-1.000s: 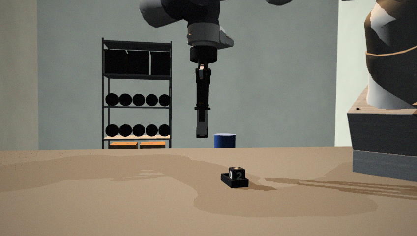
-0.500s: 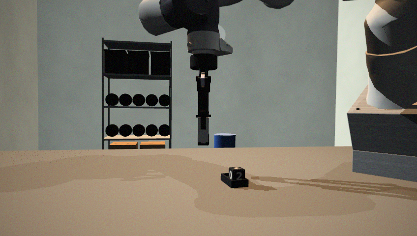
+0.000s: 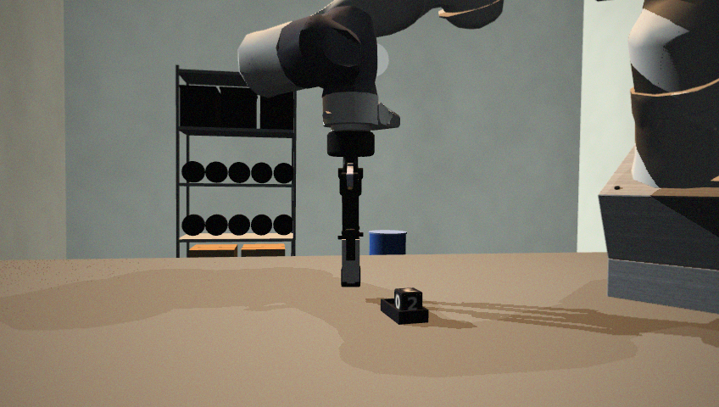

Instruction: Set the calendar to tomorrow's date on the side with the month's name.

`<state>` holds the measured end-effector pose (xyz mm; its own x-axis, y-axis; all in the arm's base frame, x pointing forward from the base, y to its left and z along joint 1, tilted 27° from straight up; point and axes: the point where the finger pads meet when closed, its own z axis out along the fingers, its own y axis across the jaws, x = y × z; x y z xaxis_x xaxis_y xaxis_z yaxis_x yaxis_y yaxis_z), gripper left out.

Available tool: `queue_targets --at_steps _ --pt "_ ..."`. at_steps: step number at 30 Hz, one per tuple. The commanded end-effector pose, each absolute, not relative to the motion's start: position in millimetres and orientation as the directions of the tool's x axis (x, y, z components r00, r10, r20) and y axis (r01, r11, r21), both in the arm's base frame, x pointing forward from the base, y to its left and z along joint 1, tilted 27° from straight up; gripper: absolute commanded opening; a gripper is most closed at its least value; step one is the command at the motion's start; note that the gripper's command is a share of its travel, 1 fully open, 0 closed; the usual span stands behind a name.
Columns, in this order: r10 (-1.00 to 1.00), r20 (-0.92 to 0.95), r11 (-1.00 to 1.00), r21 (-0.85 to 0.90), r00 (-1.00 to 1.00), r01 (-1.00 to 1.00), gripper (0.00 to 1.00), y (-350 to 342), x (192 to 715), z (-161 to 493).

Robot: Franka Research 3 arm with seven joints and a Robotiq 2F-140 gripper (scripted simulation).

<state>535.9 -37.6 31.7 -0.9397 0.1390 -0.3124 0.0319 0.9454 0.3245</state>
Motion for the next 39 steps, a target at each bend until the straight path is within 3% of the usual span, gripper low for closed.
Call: queue_targets --at_steps 1,39 --pt "0.156 -0.319 0.942 0.333 -0.935 0.044 0.16 -34.0 544.4 23.6" --pt "0.156 -0.319 0.942 0.333 -0.935 0.044 0.16 -32.5 546.3 18.9"
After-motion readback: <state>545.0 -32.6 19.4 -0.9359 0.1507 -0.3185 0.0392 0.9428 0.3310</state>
